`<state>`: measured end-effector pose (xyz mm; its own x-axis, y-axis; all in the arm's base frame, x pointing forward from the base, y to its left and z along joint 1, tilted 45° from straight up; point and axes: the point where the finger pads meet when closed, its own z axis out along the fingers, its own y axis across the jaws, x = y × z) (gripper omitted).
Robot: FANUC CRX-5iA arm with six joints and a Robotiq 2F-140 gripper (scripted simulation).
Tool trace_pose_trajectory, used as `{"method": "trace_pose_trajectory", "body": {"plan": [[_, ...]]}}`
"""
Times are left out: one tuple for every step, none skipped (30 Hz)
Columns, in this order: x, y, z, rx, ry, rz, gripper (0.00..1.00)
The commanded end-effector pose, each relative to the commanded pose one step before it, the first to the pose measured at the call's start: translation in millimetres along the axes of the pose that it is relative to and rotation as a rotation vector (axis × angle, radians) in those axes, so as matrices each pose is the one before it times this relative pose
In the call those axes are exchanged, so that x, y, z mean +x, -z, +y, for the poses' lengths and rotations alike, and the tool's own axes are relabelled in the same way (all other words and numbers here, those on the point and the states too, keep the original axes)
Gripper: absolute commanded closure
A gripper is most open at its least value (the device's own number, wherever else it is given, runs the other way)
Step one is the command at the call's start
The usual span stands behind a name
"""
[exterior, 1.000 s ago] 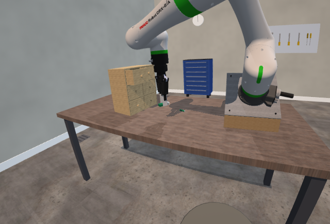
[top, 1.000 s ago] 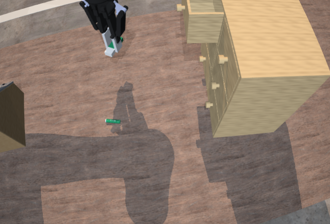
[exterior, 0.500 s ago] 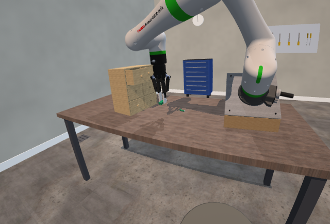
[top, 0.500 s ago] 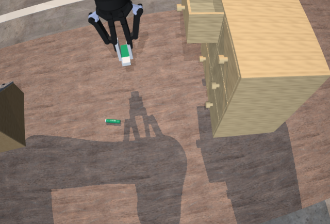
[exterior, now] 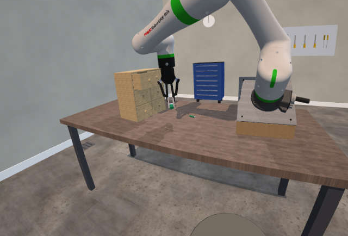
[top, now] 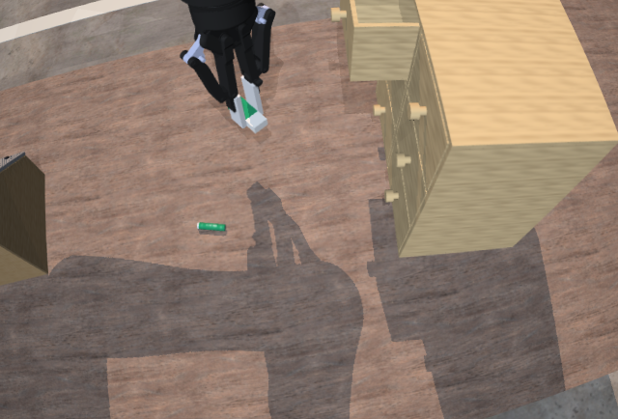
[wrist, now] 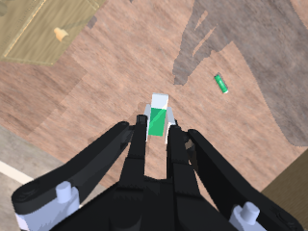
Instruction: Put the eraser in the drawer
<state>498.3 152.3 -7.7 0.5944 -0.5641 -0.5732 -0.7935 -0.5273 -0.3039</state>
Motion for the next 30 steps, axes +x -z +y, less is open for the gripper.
{"method": "trace_pose_trajectory", "body": {"plan": [[1.58, 0.02, -0.03, 0.0209, 0.27778, -0.01799, 0.89], [0.0, 0.04, 0.0, 0.00084, 0.04, -0.00123, 0.89], [0.0, 0.07, 0.0, 0.00099, 0.03998, -0.00136, 0.89], [0.01, 0.12, 0.0, 0.00117, 0.03994, -0.00153, 0.89], [0.01, 0.17, 0.01, 0.0014, 0.03988, -0.00172, 0.89], [0.01, 0.24, 0.01, 0.00167, 0.0398, -0.00191, 0.89], [0.0, 0.0, 0.0, 0.0, 0.0, 0.0, 0.89], [0.0, 0.0, 0.0, 0.0, 0.0, 0.0, 0.89], [0.01, 0.31, 0.01, 0.00691, 0.11734, -0.00677, 0.89], [0.01, 0.39, 0.01, 0.00257, 0.03504, -0.00212, 0.89], [0.01, 0.47, 0.02, 0.00286, 0.03498, -0.00217, 0.89], [0.01, 0.56, 0.02, 0.00343, 0.03699, -0.00241, 0.89], [0.01, 0.66, 0.02, 0.00398, 0.03818, -0.00258, 0.89], [0.01, 0.76, 0.02, 0.00451, 0.03866, -0.00266, 0.89], [0.01, 0.86, 0.02, 0.00506, 0.03875, -0.0027, 0.89], [0.01, 1.61, 0.02, 0.00607, 0.03857, -0.0029, 0.89], [0.01, 2.07, 0.02, 0.00382, 0.02107, -0.00167, 0.89], [0.0, 2.29, 0.02, 0.0, 0.0, 0.0, 0.89], [0.01, 2.49, 0.02, 0.0, 0.0, 0.0, 0.89], [0.0, 2.71, 0.02, 0.0, 0.0, 0.0, 0.89], [0.01, 2.92, 0.02, 0.0, 0.0, 0.0, 0.89], [0.01, 3.13, 0.02, 0.0, 0.0, 0.0, 0.89], [0.0, 3.34, 0.02, -0.00001, 0.0, 0.0, 0.89], [0.0, 0.0, 0.0, 0.0, 0.0, 0.0, 0.89], [0.0, 0.0, 0.0, 0.0, 0.0, 0.0, 0.89], [0.01, 3.53, 0.02, 0.0, 0.0, 0.0, 0.89], [0.01, 3.73, 0.02, 0.0, 0.0, 0.0, 0.89], [0.01, 3.93, 0.03, 0.0, 0.0, 0.0, 0.89], [0.01, 4.11, 0.03, 0.0, 0.0, 0.0, 0.89], [0.01, 4.29, 0.03, 0.0, 0.0, 0.0, 0.89]]}}
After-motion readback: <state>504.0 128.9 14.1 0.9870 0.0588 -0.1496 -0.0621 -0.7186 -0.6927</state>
